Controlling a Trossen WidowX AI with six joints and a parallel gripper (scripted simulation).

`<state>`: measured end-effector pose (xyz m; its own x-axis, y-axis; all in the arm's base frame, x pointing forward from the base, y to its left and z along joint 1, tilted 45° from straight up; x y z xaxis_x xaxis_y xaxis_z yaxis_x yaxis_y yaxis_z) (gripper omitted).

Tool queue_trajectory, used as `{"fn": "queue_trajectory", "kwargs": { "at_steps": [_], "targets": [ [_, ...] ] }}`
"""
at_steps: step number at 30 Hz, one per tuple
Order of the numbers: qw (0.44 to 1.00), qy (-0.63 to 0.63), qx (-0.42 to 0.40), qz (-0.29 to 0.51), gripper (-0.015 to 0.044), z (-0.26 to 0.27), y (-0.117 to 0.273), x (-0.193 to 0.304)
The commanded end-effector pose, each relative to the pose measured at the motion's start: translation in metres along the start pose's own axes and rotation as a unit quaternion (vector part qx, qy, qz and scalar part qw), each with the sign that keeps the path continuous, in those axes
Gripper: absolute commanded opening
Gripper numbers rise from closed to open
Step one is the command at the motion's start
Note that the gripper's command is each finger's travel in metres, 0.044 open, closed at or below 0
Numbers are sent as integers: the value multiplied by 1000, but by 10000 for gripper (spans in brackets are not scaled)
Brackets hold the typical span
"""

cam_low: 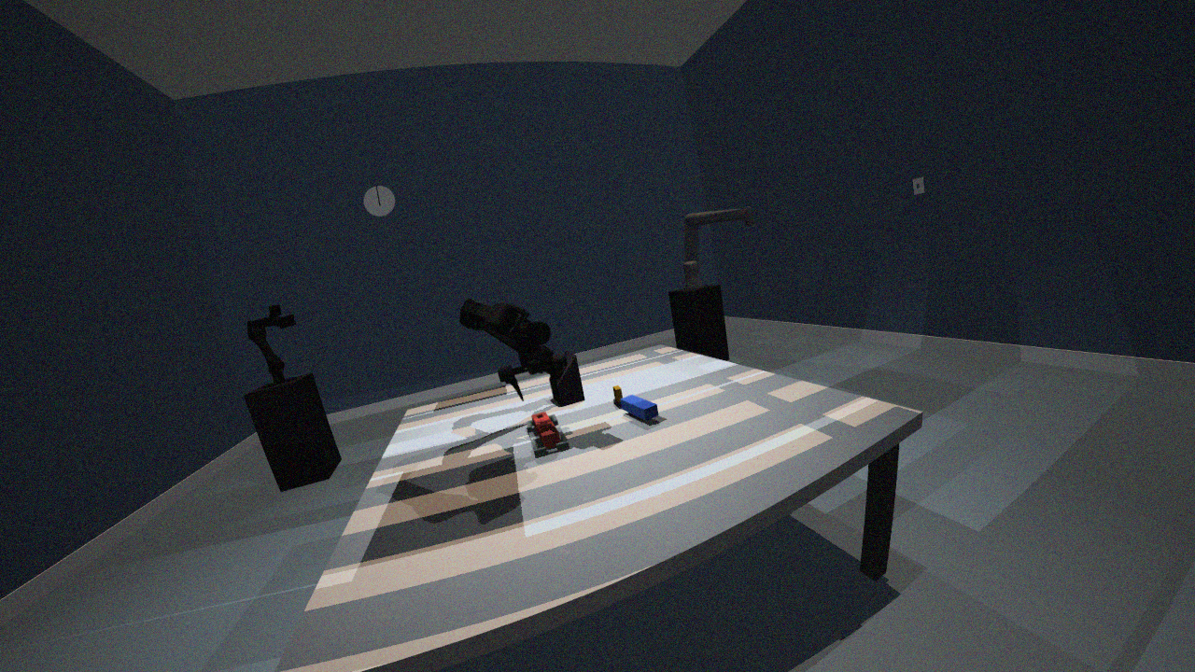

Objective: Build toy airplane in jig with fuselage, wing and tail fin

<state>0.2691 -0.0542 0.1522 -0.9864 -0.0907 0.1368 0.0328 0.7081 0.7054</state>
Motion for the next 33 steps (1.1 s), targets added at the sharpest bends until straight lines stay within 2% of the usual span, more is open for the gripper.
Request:
{"fn": "queue_trajectory", "kwargs": {
  "at_steps": [1, 6, 13, 24, 30, 33],
  "targets": [
    [1000, -3, -1, 3, 440, 0, 8, 1],
    [998, 57, -1, 3, 440, 0, 3, 1],
    [998, 63, -2, 2, 440, 6, 4, -7],
    [997, 73, -10, -6, 440, 144, 7, -99],
    [998, 62, -7, -2, 440, 236, -7, -117],
    [998, 60, -7, -1, 440, 247, -9, -118]
  ]
}}
Point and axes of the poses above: the point midway between the two fingers, 35 mm back from their tips, its own y axis back along the fingers, its own z axis across the jaws, x = y × z, the point moved 3 cm from there along y, back along the fingers, and after that the axes turned 13 degrees about y, right-handed, at the moved point
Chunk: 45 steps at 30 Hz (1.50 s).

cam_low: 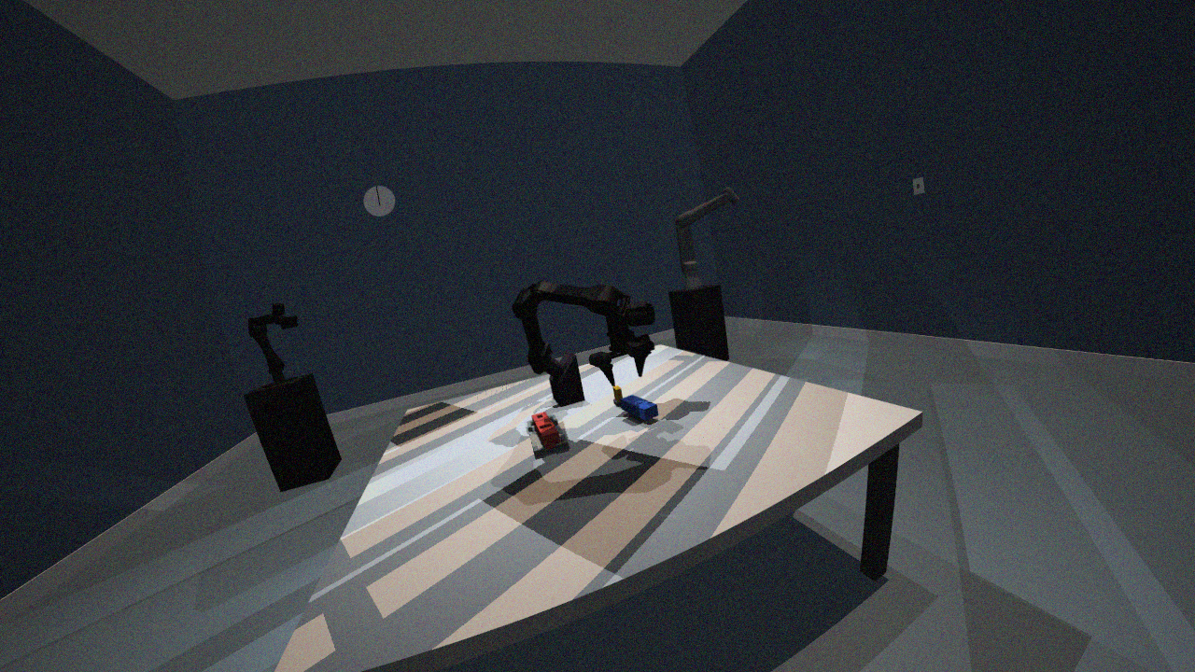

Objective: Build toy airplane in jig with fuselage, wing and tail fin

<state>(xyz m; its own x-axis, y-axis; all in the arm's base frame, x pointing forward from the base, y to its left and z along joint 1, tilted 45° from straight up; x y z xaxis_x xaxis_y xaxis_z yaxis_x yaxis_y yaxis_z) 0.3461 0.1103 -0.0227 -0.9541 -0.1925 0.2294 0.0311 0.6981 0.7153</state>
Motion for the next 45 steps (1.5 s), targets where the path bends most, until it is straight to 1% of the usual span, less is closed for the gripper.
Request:
{"fn": "queue_trajectory", "kwargs": {
  "at_steps": [1, 6, 9, 10, 15, 18, 24, 45],
  "targets": [
    [1000, -11, 0, 1, 440, 22, -5, -6],
    [1000, -11, 0, 1, 440, 22, -8, -6],
    [1000, -11, 1, 1, 440, 22, -37, -6],
    [1000, -11, 1, 1, 440, 22, -40, -6],
    [1000, -11, 1, 1, 440, 22, -41, -6],
    [1000, -11, 1, 1, 440, 22, -54, -6],
    [1000, -11, 1, 1, 440, 22, -58, -6],
    [1000, -11, 2, 1, 440, 21, -91, -6]
  ]
}}
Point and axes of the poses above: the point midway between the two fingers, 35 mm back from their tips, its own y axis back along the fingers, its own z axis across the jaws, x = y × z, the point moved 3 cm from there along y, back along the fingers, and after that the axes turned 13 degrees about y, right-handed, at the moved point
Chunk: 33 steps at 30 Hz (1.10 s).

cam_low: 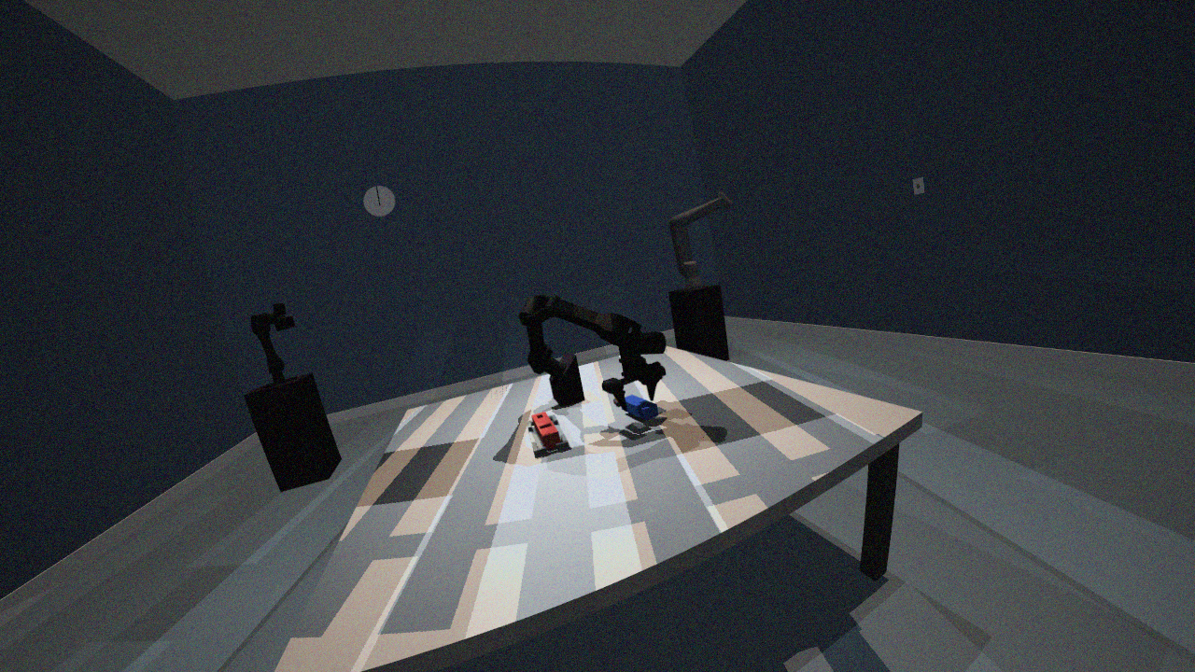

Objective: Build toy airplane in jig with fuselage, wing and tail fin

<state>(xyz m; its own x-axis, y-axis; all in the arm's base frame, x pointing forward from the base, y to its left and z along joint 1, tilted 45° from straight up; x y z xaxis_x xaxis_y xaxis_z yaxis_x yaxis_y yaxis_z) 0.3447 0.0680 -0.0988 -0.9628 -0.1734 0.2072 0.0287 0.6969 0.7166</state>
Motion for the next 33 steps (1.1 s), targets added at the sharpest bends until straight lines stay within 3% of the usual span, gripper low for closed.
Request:
{"fn": "queue_trajectory", "kwargs": {
  "at_steps": [1, 6, 16, 22, 27, 33],
  "targets": [
    [1000, 4, 2, 3, 440, 0, -9, 2],
    [1000, 4, 3, 3, 440, 0, -14, 2],
    [1000, 4, 3, 3, 177, 0, -14, 2],
    [1000, 4, 3, 3, 137, 0, -14, 2],
    [1000, 4, 2, 4, 6, 0, -11, 2],
    [1000, 4, 0, 6, 0, 0, 2, 0]
  ]
}}
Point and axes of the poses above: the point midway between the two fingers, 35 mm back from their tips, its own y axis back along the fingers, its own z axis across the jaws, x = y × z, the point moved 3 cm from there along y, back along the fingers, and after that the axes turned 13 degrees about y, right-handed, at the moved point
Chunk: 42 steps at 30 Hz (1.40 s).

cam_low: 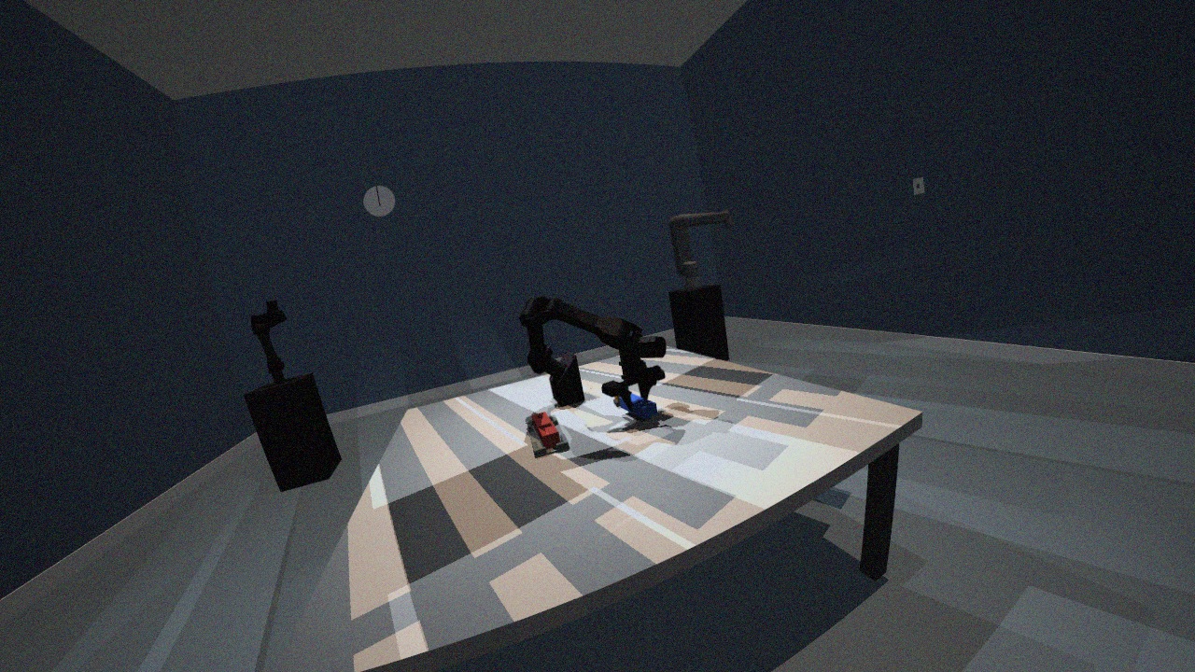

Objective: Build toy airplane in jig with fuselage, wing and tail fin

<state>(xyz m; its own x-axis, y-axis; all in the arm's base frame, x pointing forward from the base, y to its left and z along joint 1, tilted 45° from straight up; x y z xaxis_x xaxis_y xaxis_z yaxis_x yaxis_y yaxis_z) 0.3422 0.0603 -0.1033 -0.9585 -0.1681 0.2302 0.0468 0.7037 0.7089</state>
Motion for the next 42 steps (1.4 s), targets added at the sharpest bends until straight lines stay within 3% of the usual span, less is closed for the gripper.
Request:
{"fn": "queue_trajectory", "kwargs": {
  "at_steps": [1, 34, 42],
  "targets": [
    [1000, -2, -3, -5, 0, 1, 13, -3],
    [1000, -2, -3, -7, 0, 2, 118, 0],
    [1000, 10, -4, -8, 0, -3, 122, 1]
  ]
}}
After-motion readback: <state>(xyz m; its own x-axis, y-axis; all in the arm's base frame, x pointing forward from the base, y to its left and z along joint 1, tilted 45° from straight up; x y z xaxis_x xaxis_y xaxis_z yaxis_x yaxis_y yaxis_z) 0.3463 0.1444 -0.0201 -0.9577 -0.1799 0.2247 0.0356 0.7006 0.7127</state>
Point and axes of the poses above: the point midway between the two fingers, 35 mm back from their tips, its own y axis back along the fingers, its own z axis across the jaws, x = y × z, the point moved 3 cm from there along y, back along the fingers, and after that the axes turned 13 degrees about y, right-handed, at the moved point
